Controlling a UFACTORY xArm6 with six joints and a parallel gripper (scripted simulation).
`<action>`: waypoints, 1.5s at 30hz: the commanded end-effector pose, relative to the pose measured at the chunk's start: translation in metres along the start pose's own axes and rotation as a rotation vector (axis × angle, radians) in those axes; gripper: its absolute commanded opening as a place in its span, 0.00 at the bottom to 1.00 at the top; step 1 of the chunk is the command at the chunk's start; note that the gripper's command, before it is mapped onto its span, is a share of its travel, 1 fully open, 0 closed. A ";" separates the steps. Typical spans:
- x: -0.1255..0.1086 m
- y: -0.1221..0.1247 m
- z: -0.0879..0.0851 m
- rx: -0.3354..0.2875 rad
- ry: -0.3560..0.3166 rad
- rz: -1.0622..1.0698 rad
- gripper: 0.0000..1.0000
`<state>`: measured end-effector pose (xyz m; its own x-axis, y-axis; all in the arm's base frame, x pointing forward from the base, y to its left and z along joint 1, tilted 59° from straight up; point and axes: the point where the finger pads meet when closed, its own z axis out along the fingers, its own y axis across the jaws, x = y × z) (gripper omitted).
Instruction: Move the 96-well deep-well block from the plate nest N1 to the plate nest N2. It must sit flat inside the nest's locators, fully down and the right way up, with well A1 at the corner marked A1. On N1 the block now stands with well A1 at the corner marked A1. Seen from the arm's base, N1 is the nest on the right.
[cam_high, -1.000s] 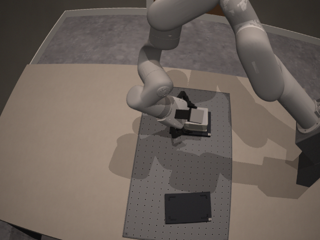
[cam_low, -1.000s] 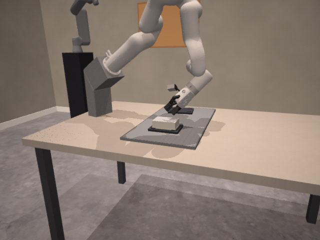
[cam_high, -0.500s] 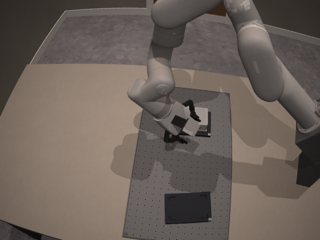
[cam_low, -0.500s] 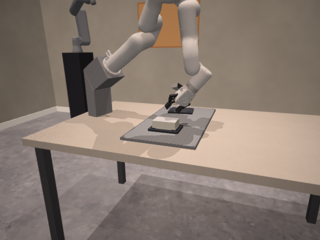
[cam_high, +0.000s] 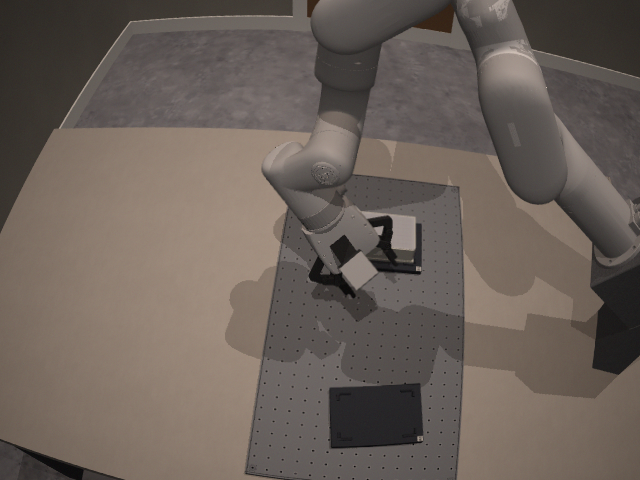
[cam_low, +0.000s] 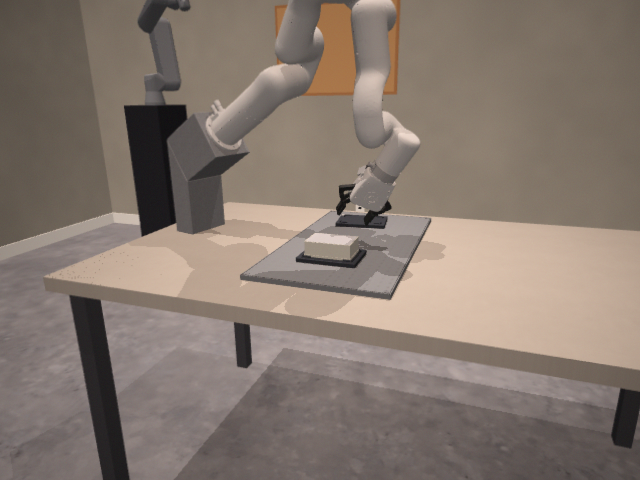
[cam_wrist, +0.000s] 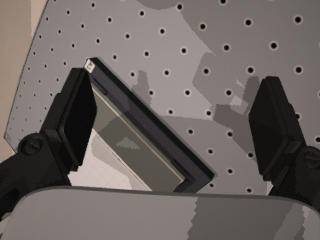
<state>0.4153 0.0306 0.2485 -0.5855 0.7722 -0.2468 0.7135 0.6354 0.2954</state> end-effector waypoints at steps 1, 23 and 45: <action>0.003 0.011 -0.005 -0.096 0.035 0.133 1.00; -0.016 0.026 -0.025 -0.359 0.123 0.651 1.00; -0.058 -0.004 -0.040 -0.569 0.175 1.223 1.00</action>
<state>0.4337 -0.0008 0.2951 0.1720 0.8624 0.4762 0.6415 -0.4648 0.6102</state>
